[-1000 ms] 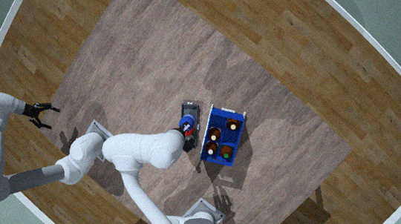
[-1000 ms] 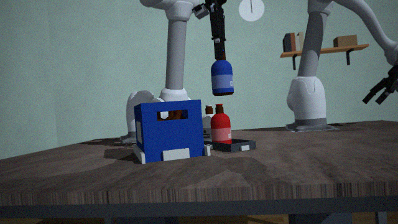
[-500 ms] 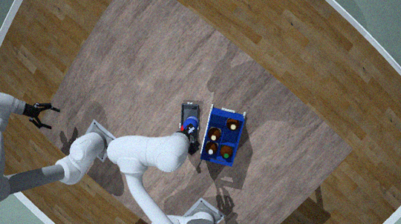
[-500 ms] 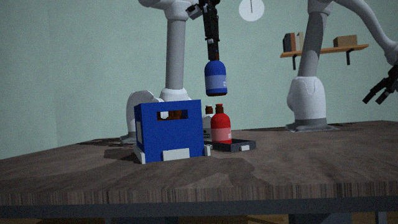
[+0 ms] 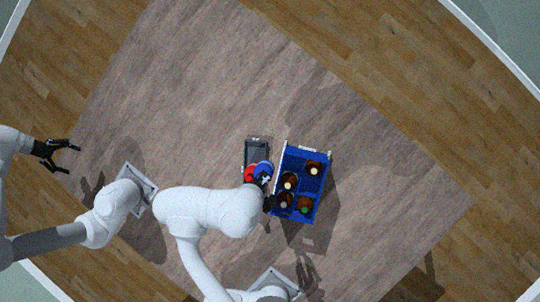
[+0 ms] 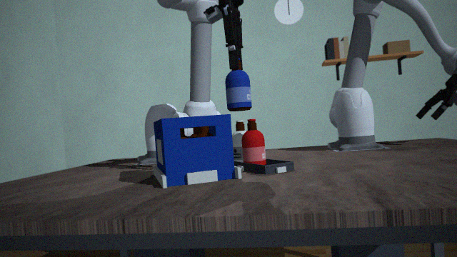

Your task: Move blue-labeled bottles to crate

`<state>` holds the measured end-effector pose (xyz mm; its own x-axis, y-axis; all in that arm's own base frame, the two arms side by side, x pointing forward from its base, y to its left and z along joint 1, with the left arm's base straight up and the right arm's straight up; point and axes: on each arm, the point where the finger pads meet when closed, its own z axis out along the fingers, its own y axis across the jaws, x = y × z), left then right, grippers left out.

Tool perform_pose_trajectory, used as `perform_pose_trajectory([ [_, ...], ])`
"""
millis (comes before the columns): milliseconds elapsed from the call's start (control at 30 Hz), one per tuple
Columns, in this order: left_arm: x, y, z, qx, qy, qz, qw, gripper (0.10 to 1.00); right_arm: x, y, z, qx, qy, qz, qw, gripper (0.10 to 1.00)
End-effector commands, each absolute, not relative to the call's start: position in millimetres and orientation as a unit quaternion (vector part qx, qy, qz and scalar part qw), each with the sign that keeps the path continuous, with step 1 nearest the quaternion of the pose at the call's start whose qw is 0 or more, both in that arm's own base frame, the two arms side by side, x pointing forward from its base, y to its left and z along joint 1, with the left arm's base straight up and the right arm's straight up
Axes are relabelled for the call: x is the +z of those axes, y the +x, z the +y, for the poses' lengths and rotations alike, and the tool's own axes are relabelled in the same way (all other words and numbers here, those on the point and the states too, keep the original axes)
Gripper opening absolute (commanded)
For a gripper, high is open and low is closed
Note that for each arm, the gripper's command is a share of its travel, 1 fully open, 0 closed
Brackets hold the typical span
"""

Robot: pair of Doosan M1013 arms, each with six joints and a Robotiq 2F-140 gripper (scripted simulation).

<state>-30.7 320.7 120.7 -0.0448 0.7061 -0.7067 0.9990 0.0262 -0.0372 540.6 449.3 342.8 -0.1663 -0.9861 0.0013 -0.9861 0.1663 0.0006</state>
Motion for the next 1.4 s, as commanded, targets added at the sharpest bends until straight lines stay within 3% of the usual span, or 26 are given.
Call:
perform_pose_trajectory([
  [0,121,-31,321,-0.279,0.640,0.667,0.262,1.000,344,542,443,0.000,0.646,-0.764,0.000,0.099],
  [1367,121,-31,321,-0.279,0.640,0.667,0.262,1.000,344,557,355,0.000,0.646,-0.764,0.000,0.099],
])
